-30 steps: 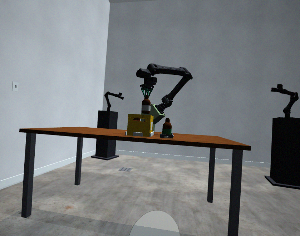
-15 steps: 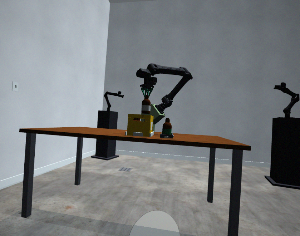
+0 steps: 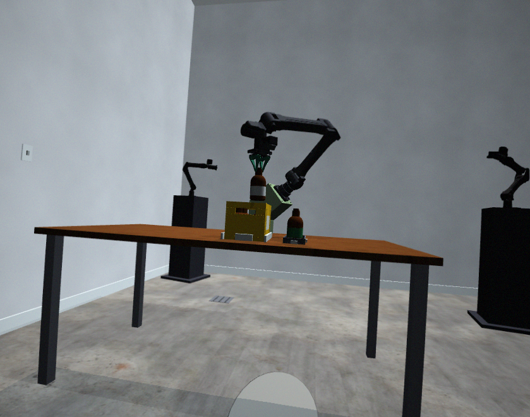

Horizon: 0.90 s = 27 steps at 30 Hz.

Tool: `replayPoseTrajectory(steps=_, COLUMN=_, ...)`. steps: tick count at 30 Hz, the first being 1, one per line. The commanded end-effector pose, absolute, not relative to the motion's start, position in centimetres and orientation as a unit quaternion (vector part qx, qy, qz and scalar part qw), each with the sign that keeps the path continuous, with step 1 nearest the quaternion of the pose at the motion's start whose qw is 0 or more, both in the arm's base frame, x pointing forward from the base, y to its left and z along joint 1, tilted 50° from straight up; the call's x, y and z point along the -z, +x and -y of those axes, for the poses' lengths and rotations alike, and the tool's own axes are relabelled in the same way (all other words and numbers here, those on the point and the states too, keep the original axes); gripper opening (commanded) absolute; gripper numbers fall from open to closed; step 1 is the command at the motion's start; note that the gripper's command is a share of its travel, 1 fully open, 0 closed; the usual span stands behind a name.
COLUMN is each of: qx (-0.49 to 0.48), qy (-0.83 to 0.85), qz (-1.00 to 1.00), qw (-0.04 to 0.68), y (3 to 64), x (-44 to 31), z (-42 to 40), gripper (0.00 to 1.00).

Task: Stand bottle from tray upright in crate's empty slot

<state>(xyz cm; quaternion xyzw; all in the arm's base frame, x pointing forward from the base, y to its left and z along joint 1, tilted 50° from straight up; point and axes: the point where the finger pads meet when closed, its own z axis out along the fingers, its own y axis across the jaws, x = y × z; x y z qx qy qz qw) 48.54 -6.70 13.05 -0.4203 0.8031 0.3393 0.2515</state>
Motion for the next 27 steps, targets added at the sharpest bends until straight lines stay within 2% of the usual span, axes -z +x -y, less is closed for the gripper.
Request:
replayPoseTrajectory(steps=1, qx=-0.315, qy=-0.419, qz=-0.806, qw=0.274, y=49.8, x=-15.0, z=9.5, gripper=0.0)
replayPoseTrajectory(steps=23, qx=-0.311, qy=-0.414, qz=-0.809, qw=0.277, y=50.3, x=-14.4, z=9.1, gripper=0.0)
replayPoseTrajectory(steps=27, qx=-0.328, qy=-0.417, qz=-0.806, qw=0.262, y=49.3, x=-12.9, z=6.9, gripper=0.0)
